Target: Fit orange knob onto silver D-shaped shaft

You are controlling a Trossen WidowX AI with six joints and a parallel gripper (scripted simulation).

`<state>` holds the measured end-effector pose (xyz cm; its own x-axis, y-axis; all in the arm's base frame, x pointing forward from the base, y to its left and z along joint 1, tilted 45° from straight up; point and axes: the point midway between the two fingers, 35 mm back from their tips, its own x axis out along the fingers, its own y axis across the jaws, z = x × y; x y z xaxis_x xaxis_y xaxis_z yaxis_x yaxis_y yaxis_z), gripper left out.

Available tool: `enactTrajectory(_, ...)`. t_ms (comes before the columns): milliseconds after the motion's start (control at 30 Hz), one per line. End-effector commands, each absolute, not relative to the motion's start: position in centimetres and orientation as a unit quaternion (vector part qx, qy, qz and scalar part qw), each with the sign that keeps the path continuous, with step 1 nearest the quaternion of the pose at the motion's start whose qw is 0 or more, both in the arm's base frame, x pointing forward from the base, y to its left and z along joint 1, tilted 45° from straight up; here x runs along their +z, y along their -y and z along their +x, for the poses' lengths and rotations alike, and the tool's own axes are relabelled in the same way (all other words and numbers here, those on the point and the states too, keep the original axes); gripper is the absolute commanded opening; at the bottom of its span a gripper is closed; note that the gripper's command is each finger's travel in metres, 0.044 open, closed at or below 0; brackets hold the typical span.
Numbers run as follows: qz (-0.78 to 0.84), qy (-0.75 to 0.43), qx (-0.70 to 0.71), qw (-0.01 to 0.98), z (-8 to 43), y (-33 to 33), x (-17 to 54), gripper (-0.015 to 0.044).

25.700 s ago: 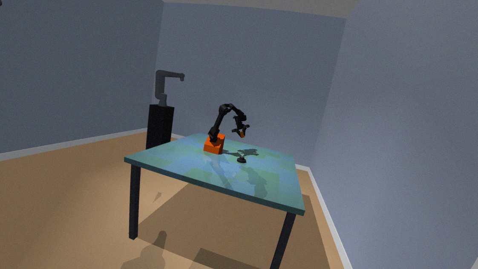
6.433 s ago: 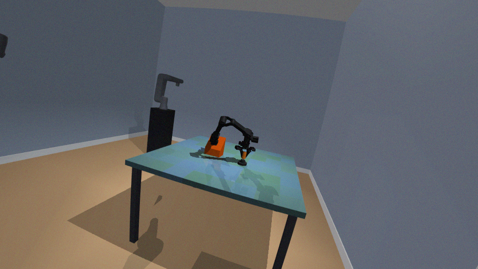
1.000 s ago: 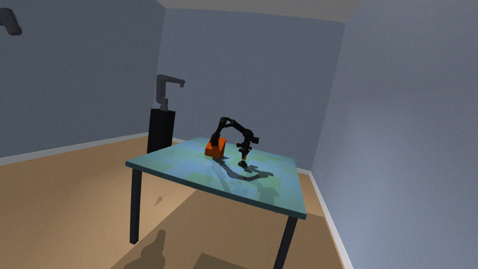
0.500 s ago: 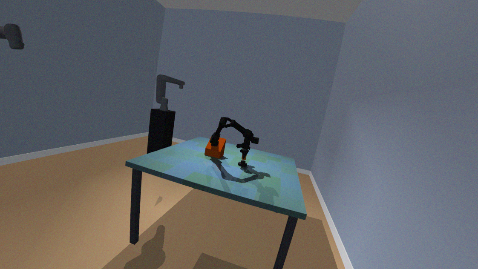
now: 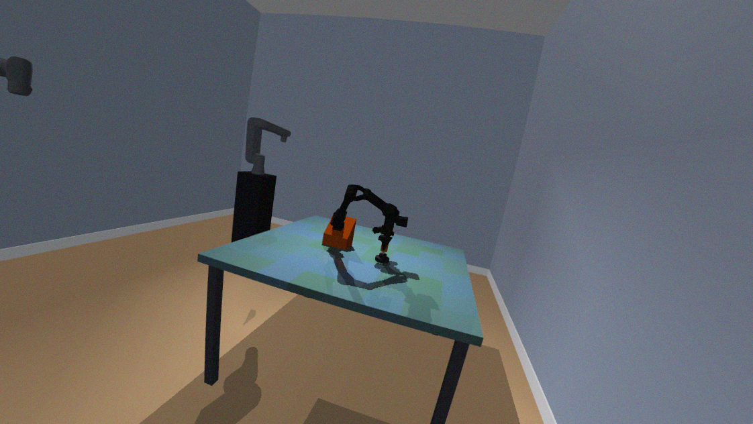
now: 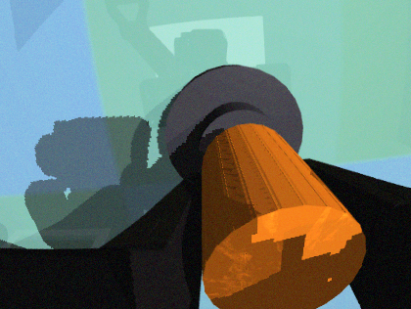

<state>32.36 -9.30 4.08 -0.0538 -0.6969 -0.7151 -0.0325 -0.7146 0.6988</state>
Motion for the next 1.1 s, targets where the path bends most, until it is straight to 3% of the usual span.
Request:
enactTrajectory(0,0.641,0.284,-0.667,0.251,32.46,9.21,4.26,0.0000)
enactTrajectory(300,0.661,0.344,-0.639,0.191,32.52,9.10,4.42,0.0000)
enactTrajectory(733,0.678,0.588,-0.425,-0.116,32.36,9.30,4.06,0.0000)
enactTrajectory(1067,0.606,0.693,-0.215,-0.326,32.41,9.24,4.05,0.0000)
